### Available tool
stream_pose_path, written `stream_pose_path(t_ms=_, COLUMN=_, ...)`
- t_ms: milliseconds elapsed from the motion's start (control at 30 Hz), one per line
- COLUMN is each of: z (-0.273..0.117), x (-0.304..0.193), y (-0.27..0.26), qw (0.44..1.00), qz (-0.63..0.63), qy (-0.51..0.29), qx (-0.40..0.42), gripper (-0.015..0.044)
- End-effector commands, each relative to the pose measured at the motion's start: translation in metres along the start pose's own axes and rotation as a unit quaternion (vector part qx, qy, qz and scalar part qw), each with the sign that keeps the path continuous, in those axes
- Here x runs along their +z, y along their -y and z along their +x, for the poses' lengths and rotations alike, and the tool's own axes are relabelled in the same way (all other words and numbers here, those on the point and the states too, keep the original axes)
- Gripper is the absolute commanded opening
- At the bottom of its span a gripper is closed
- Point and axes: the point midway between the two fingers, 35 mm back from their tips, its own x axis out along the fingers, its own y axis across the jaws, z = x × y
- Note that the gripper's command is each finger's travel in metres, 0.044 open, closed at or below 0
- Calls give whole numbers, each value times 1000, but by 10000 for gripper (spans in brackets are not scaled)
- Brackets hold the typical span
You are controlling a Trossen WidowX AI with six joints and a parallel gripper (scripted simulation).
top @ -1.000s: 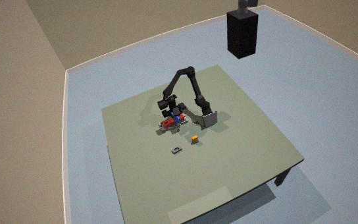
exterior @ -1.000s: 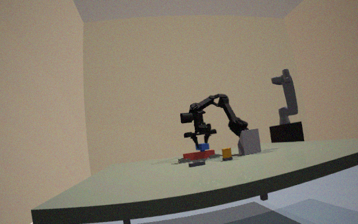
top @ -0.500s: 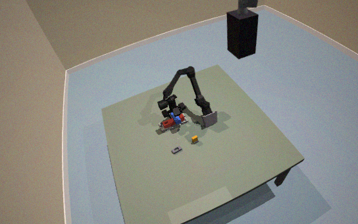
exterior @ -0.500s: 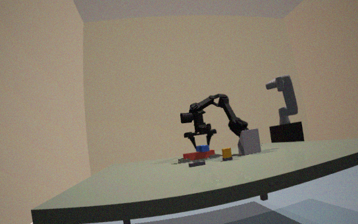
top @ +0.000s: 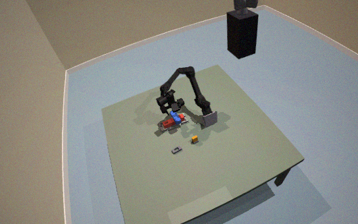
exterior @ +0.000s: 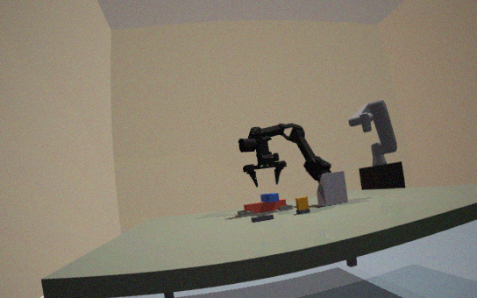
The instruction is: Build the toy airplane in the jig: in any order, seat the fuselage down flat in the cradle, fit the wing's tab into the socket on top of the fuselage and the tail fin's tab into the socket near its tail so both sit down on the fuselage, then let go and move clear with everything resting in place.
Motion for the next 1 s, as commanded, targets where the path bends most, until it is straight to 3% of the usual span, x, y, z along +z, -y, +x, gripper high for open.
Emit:
stream_pose_path(t_ms=0, z=-35, x=1, y=-3, qw=1000, qz=-2, qy=-1, qx=1, gripper=440)
stream_pose_path(t_ms=200, z=-34, x=1, y=1, qw=1000, qz=29, qy=-1, qx=1, gripper=440)
stream_pose_path(t_ms=367, z=-34, x=0, y=1, qw=966, qz=257, qy=-1, qx=0, gripper=440)
stream_pose_path(t_ms=533, z=-33, x=0, y=2, qw=877, qz=480, qy=-1, qx=0, gripper=440)
stream_pose_path(t_ms=700, z=-32, x=0, y=2, qw=744, qz=668, qy=-1, qx=0, gripper=440)
stream_pose_path(t_ms=967, z=-31, x=-1, y=2, qw=723, qz=691, qy=-1, qx=0, gripper=440)
